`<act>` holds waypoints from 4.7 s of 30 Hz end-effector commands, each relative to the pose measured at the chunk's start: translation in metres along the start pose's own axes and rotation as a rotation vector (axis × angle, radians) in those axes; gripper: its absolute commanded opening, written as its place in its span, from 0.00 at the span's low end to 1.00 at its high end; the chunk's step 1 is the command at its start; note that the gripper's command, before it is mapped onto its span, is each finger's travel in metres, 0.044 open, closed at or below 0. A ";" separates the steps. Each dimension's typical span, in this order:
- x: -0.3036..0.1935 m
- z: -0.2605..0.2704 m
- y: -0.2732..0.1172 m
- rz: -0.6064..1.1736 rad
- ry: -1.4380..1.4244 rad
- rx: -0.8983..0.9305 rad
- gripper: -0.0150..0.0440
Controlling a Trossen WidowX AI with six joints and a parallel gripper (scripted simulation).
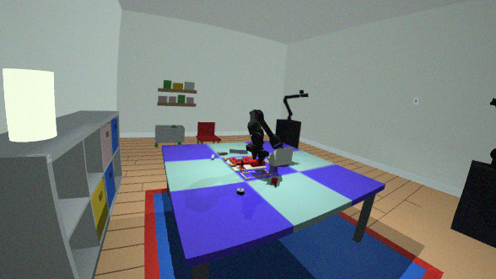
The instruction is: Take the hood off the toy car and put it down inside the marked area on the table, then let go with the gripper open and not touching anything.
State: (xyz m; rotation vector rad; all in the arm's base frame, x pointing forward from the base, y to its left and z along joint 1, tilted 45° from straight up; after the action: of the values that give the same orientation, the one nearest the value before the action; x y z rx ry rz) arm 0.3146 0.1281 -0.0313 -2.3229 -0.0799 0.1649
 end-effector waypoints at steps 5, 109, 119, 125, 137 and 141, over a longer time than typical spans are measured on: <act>0.000 -0.001 0.006 -0.002 -0.006 -0.005 0.25; -0.003 -0.003 0.066 -0.001 -0.005 -0.009 0.25; -0.003 -0.002 0.064 0.001 0.000 -0.005 0.70; -0.003 -0.002 0.064 0.001 0.000 -0.005 0.97; -0.003 0.000 -0.007 0.001 -0.001 -0.013 1.00; -0.003 0.000 -0.007 0.001 -0.001 -0.013 1.00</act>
State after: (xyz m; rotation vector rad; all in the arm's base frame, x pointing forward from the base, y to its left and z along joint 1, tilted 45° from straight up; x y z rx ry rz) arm 0.3132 0.1358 -0.0250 -2.3324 -0.1062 0.1644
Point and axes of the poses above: the point midway between the two fingers, 35 mm back from their tips, its own y axis out along the fingers, its own z axis across the jaws, x = y × z, the point moved 3 cm from there along -y, back along the fingers, and after that the axes turned 15 degrees about -y, right-handed, at the moved point
